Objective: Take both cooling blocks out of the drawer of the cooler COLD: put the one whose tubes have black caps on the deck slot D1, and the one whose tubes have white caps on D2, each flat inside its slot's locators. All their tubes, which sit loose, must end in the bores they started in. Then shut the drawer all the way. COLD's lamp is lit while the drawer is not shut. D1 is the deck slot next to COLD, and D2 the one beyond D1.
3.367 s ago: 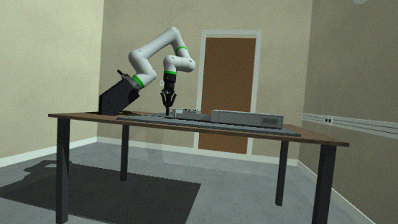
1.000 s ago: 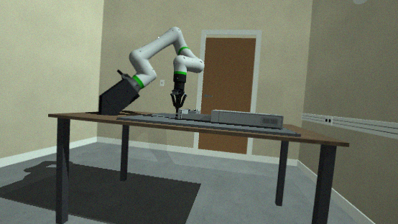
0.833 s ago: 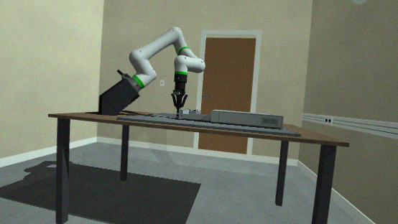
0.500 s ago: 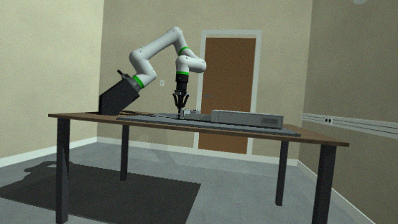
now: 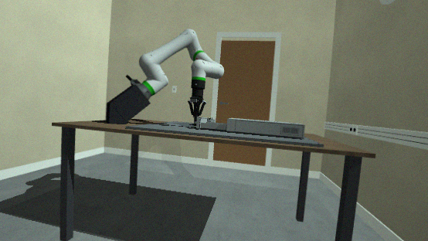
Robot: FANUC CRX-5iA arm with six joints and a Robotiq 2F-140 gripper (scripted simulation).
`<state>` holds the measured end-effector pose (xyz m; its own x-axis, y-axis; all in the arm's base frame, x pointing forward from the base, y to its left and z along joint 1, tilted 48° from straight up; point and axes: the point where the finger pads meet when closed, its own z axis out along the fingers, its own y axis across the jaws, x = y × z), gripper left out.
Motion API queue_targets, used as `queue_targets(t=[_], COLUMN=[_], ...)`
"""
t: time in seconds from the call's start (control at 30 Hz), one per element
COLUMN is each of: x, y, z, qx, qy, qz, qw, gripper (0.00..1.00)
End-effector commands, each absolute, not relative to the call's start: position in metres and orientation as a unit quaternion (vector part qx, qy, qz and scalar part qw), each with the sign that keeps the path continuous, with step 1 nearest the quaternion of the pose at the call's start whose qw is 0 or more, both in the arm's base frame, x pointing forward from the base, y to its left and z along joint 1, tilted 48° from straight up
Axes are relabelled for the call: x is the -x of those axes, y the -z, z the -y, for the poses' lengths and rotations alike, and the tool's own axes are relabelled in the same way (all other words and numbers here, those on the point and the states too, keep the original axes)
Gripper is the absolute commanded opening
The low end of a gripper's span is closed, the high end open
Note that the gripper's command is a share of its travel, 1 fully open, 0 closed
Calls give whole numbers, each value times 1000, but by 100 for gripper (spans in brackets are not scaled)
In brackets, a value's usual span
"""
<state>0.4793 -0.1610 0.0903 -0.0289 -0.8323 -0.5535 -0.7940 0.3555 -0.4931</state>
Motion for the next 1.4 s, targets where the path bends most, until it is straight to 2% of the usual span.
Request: queue_targets(t=[0.0, 1.37], x=[-482, -521], y=[-92, -116], z=[163, 180], qx=[567, 567], qy=[24, 24], qz=[-717, -717], qw=[405, 405], gripper=[10, 10])
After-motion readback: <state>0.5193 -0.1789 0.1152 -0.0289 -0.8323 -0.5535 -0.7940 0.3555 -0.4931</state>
